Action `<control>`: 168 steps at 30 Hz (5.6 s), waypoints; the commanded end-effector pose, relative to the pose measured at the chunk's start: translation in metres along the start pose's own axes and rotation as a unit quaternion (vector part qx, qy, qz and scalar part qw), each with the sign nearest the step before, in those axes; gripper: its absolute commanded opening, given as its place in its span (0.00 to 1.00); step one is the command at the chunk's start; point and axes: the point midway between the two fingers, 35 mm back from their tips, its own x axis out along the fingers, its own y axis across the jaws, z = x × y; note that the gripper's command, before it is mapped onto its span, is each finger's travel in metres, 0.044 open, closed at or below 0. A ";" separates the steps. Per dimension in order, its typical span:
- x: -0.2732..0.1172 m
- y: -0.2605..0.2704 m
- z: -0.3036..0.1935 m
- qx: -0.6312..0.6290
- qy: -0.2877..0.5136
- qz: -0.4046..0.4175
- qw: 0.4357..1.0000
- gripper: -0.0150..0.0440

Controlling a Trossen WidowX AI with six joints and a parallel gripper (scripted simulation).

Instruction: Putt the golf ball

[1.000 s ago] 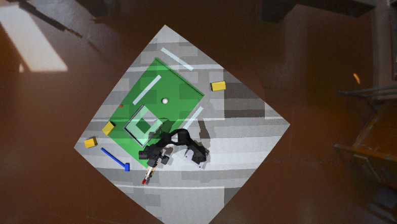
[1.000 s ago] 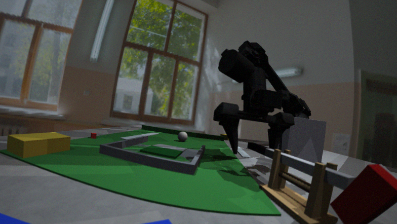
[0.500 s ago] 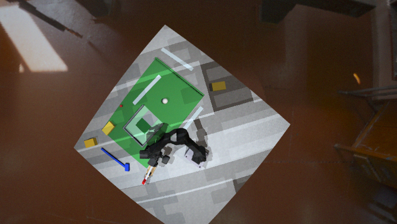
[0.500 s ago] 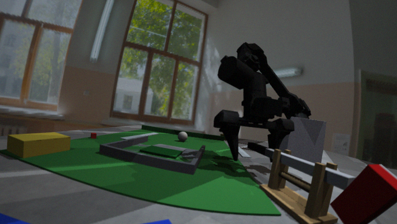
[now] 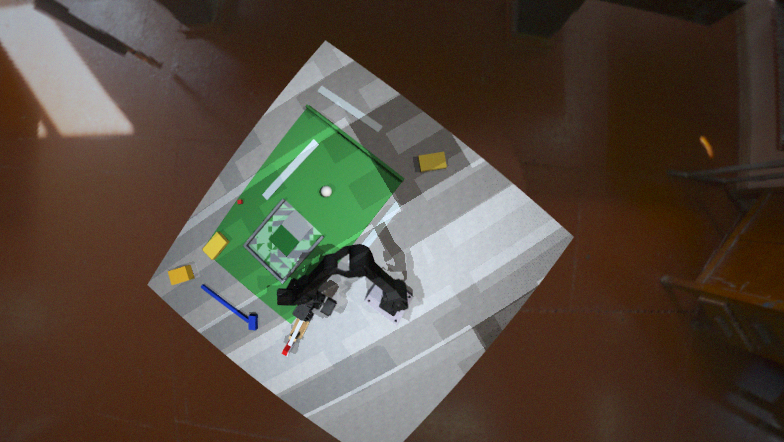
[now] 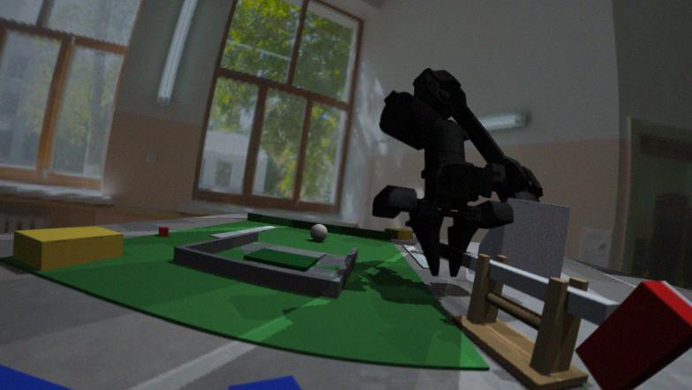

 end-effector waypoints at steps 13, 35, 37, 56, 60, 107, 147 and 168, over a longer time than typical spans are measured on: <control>-0.031 -0.004 0.011 0.000 -0.002 0.000 1.000 0.25; -0.113 -0.020 -0.023 0.118 0.004 -0.016 0.993 0.25; -0.119 -0.024 -0.036 0.152 0.005 -0.020 0.988 0.25; -0.166 -0.026 -0.177 0.461 0.026 -0.058 0.885 0.25; -0.175 -0.017 -0.207 0.520 0.033 -0.066 0.851 0.25; -0.175 0.077 -0.355 0.788 0.088 -0.116 0.598 0.25; -0.157 0.085 -0.391 0.788 0.089 -0.117 0.597 0.25; -0.128 0.053 -0.301 0.789 0.082 -0.107 0.599 0.25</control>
